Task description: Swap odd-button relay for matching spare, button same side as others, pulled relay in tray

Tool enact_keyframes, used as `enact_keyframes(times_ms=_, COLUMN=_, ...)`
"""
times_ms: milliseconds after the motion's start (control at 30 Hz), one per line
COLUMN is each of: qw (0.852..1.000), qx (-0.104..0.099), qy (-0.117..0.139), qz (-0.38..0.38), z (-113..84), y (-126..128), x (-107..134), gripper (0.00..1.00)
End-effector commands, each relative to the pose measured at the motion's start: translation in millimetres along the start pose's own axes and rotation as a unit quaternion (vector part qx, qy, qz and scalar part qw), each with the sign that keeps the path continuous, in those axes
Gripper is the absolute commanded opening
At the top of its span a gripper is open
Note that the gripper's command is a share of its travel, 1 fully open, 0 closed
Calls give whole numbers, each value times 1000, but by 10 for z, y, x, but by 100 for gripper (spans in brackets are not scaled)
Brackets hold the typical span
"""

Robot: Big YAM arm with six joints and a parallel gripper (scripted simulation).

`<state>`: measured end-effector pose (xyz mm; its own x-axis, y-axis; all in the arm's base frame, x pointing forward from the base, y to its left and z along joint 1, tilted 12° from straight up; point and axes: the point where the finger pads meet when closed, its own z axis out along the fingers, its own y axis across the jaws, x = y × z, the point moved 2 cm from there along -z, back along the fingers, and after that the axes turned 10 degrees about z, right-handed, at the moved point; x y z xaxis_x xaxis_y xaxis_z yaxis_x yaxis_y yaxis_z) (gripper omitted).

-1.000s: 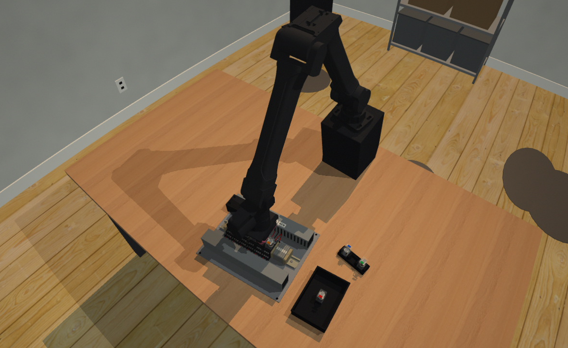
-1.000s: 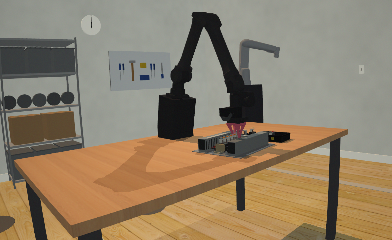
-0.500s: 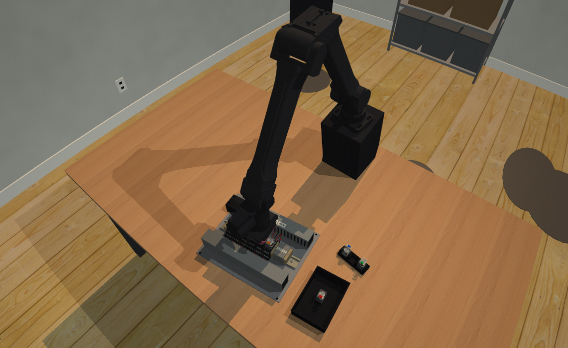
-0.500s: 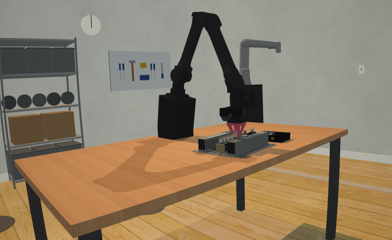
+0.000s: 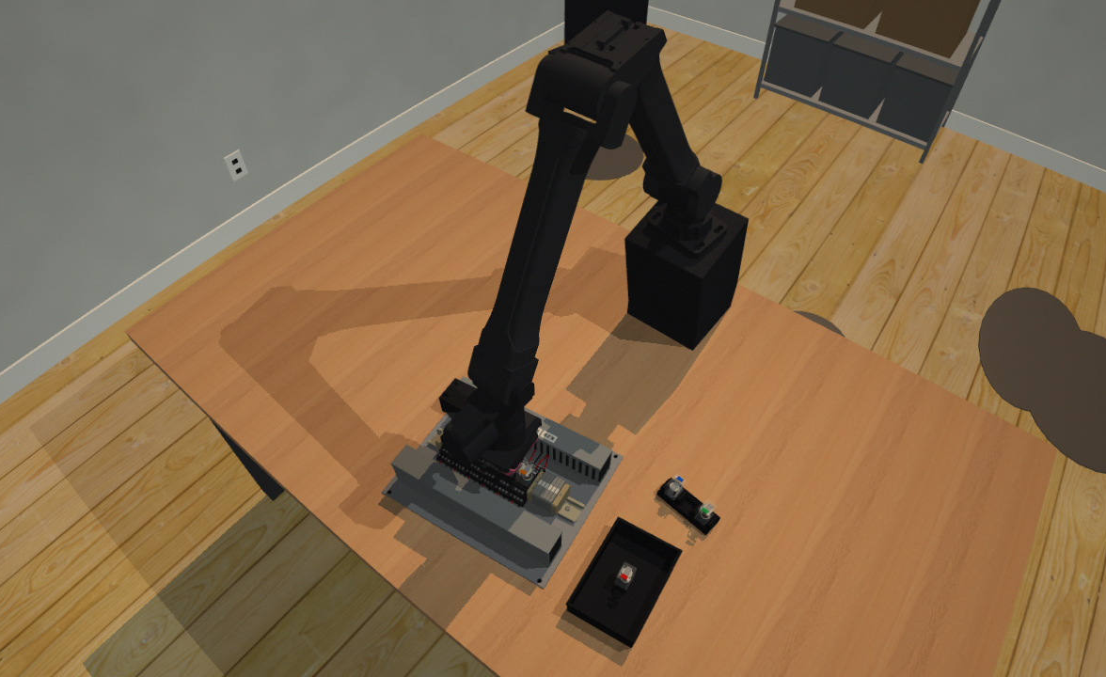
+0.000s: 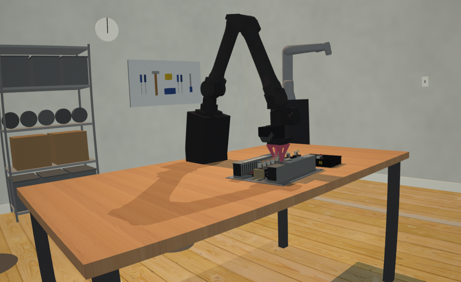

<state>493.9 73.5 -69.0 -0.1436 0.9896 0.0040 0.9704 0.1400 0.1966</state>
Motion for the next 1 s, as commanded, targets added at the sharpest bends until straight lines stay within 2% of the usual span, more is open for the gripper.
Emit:
enact_keyframes(times_ms=0, qw=1000, qx=-17, qy=0, qz=3, z=-128, y=152, x=23, gripper=0)
enact_keyframes(times_ms=967, qw=1000, qx=-17, qy=0, qz=3, z=-137, y=123, x=20, gripper=0)
